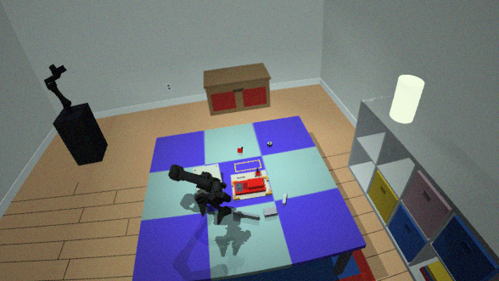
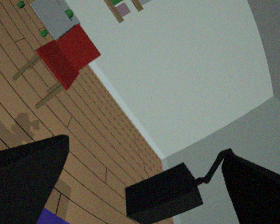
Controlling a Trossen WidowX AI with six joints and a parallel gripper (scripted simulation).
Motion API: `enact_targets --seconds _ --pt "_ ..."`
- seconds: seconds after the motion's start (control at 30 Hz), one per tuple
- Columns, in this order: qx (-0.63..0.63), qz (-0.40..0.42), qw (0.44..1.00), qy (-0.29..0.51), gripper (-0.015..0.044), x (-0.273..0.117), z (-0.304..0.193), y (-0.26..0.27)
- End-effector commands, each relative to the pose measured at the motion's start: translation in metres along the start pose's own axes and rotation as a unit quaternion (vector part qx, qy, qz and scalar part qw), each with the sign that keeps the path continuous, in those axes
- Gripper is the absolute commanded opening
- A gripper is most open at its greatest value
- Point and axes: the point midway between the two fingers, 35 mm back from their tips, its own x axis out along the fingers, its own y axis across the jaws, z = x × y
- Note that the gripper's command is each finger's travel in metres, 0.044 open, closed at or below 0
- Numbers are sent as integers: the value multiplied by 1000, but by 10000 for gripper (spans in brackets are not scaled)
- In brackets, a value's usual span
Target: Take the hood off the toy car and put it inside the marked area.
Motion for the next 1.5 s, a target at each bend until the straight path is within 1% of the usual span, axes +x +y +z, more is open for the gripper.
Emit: enact_targets --seconds 0.0,0.13,0.33,0.63,0.83,1.03,1.27,1.47 --pt "-1 2 1000 -2 440 0 1 1" --pt "-11 37 998 -48 440 -6 25 24" --pt "-1 99 992 -80 440 -14 49 60" --pt "13 252 959 -132 440 -55 92 146" --pt "14 355 923 -149 440 -97 111 198" --pt "8 454 879 -147 440 -149 119 243" --pt "-10 560 820 -119 440 -215 115 284" --pt "-43 637 766 -75 440 -276 98 308"
